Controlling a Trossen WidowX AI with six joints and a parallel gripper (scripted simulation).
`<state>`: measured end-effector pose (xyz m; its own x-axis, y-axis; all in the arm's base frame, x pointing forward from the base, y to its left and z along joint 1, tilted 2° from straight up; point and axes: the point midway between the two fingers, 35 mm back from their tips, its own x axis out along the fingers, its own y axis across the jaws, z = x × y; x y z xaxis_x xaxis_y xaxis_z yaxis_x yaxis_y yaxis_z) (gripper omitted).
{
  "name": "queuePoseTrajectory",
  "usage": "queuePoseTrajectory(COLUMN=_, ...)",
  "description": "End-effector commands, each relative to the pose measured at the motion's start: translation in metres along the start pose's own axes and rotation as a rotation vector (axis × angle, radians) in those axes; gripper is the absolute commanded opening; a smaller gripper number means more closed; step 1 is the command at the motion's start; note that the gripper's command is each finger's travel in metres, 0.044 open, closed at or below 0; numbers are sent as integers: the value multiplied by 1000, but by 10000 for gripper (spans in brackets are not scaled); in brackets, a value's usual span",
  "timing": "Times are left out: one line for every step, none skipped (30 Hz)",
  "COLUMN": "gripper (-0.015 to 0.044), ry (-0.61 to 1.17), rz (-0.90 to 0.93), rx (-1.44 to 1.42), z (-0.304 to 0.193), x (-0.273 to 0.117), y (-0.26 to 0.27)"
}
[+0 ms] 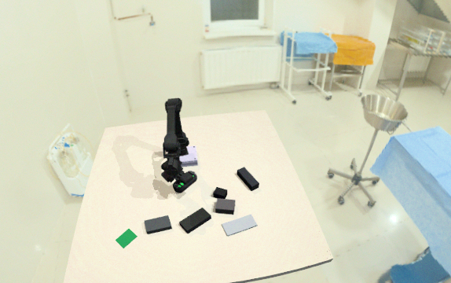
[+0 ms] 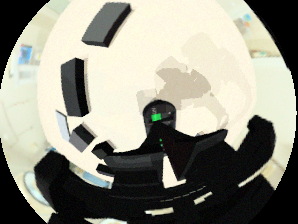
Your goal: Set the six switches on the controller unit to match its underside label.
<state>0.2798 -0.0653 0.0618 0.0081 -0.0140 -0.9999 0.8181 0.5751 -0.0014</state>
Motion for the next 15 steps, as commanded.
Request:
queuePoseTrajectory(gripper=0, ry=10, rz=-9, rx=6, z=-2, x=10, y=-2)
queuePoseTrajectory(gripper=0, ry=10, rz=-9, rx=6, z=-2, x=11, y=-2)
queuePoseTrajectory(gripper=0, ry=10, rz=-9, rx=6, z=-2, x=13, y=-2)
queuePoseTrajectory(gripper=0, ry=10, rz=-9, rx=6, z=-2, x=15, y=-2)
queuePoseTrajectory(gripper=0, ry=10, rz=-9, rx=6, z=-2, x=16, y=-2)
queuePoseTrajectory(gripper=0, ry=10, rz=-9, rx=6, z=-2, x=18, y=-2)
queuePoseTrajectory(gripper=0, ry=10, rz=-9, rx=6, z=-3, x=19, y=-2)
queuePoseTrajectory(gripper=0, ry=10, rz=-9, rx=6, z=-3, x=21, y=-2)
queuePoseTrajectory(gripper=0, ry=10, rz=-9, rx=6, z=-3, x=23, y=-3)
queuePoseTrajectory(gripper=0, ry=10, rz=-9, rx=6, z=-3, x=24, y=-3)
queuePoseTrajectory(gripper=0, ry=10, rz=-9, rx=6, z=-3, x=25, y=-3)
queuePoseTrajectory(gripper=0, ry=10, rz=-9, rx=6, z=-3, x=26, y=-3)
queuePoseTrajectory(gripper=0, ry=10, rz=-9, rx=6, z=-3, x=26, y=-3)
queuePoseTrajectory(gripper=0, ry=10, rz=-9, rx=6, z=-3, x=27, y=-3)
queuePoseTrajectory(gripper=0, ry=10, rz=-9, rx=6, z=-3, x=29, y=-3)
